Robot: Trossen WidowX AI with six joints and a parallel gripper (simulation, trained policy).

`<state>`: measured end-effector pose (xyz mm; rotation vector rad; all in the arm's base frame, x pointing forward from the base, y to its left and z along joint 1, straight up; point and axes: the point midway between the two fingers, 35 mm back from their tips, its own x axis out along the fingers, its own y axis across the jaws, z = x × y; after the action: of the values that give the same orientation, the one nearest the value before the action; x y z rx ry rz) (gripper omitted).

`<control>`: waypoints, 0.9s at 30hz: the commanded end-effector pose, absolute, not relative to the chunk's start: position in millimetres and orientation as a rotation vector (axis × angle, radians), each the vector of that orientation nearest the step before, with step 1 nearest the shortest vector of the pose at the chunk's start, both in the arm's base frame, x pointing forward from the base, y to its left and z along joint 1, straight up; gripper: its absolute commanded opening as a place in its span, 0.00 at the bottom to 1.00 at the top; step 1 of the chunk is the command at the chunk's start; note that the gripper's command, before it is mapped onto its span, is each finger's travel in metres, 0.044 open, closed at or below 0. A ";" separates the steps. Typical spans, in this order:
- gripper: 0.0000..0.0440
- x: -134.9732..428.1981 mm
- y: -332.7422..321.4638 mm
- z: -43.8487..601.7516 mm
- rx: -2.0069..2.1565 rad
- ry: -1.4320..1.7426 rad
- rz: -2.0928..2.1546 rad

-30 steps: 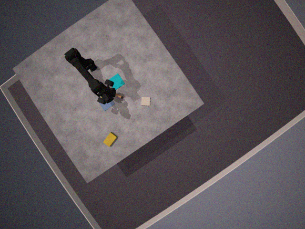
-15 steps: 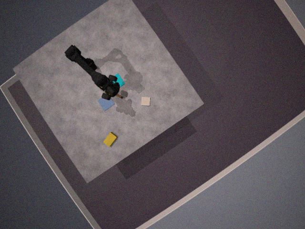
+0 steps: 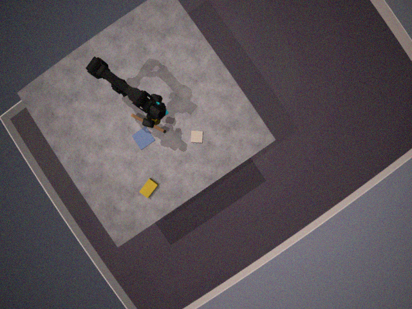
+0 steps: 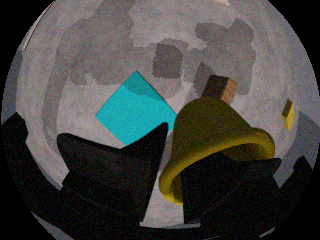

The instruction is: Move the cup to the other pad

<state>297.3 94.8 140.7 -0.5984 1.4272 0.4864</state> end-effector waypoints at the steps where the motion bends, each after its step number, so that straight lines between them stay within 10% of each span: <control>1: 0.00 293.0 101.5 139.5 -0.603 1.414 0.484; 27: 0.00 256.3 127.4 95.0 -0.581 1.381 0.468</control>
<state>258.1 127.4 98.6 -0.5851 1.3873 0.4771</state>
